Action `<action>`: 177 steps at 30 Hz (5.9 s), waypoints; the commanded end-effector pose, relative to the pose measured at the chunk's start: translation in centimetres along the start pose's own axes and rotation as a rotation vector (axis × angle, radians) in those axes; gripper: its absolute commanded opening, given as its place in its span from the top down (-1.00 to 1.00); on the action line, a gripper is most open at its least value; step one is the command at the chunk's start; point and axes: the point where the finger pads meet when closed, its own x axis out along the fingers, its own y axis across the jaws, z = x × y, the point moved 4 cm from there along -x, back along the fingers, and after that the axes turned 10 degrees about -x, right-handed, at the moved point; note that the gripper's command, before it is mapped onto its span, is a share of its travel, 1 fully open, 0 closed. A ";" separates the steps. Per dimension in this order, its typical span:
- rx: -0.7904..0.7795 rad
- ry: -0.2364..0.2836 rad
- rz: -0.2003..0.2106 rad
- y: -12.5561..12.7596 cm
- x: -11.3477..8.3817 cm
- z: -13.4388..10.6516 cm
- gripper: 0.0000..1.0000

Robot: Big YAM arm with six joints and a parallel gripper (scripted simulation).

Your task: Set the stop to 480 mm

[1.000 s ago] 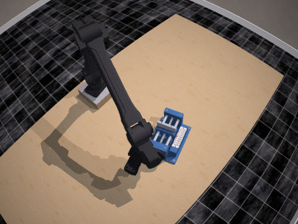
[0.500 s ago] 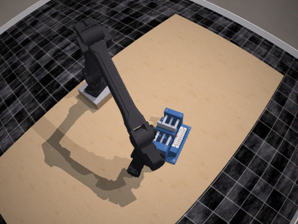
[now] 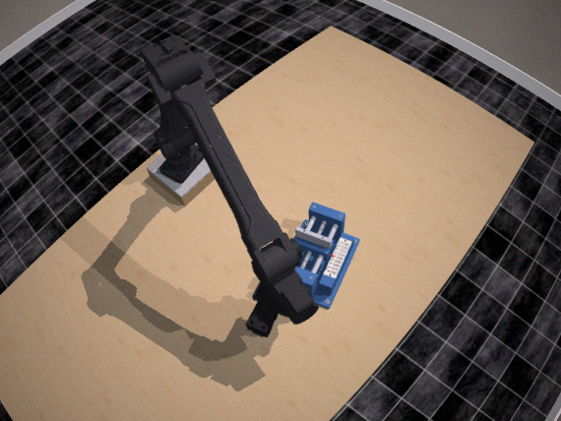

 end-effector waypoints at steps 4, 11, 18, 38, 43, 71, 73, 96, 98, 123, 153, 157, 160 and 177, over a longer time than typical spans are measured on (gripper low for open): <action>0.000 -0.024 0.027 2.5 -0.8 1.1 0.87; 0.000 -0.029 0.035 4.0 -1.2 1.4 0.87; 0.000 -0.034 0.043 4.4 -1.2 1.5 0.87; 0.000 -0.029 0.039 5.4 -2.1 1.6 0.87; 0.000 -0.029 0.039 6.1 -2.5 1.7 0.87; 0.000 -0.039 0.052 6.8 -5.0 1.8 0.87; 0.000 -0.033 0.045 6.8 -5.1 1.7 0.87; 0.000 -0.048 0.064 7.0 -9.1 1.7 0.87; 0.000 -0.048 0.064 7.0 -9.1 1.7 0.87; -0.008 -0.028 0.035 2.8 -9.4 0.9 0.87; 0.000 -0.017 0.012 -2.1 -7.8 0.2 0.87; 0.000 -0.019 0.014 -2.2 -7.7 0.2 0.87; 0.000 -0.025 0.021 -2.3 -7.3 0.3 0.87; 0.000 -0.016 0.010 -3.1 -5.7 0.1 0.87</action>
